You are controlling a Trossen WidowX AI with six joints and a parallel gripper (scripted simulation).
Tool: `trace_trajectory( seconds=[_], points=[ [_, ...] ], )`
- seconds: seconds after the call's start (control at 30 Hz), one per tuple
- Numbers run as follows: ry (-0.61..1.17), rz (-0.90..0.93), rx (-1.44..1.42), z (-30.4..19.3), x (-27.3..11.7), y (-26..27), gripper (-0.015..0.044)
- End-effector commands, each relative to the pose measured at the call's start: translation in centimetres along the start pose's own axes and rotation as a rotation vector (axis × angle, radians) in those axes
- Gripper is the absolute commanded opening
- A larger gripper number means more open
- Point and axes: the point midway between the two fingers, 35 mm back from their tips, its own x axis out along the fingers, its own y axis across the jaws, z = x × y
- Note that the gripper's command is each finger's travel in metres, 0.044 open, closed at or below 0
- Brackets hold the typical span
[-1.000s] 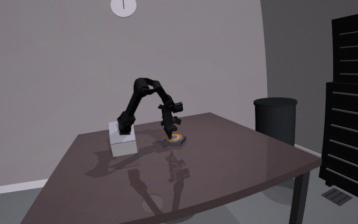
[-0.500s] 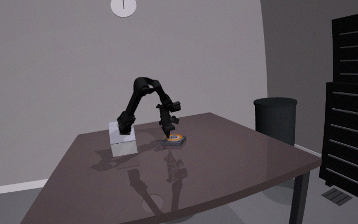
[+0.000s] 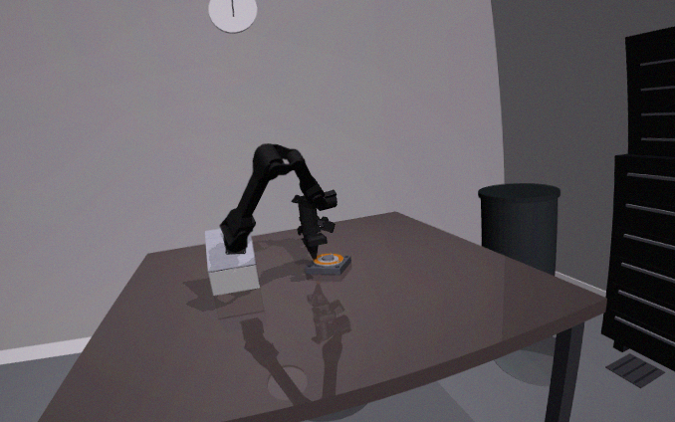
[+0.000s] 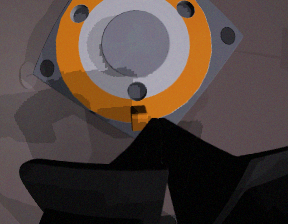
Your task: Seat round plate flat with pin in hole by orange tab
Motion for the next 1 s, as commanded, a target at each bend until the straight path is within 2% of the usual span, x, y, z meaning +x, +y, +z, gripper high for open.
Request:
trace_trajectory(
  seconds=[0.0, 0.97],
  points=[
    [0.015, 0.002, -0.005, -0.4, 0.3, 0.6, 0.0],
    [0.014, 0.003, -0.005, 0.0, 0.2, 3.0, 0.0]
  ],
)
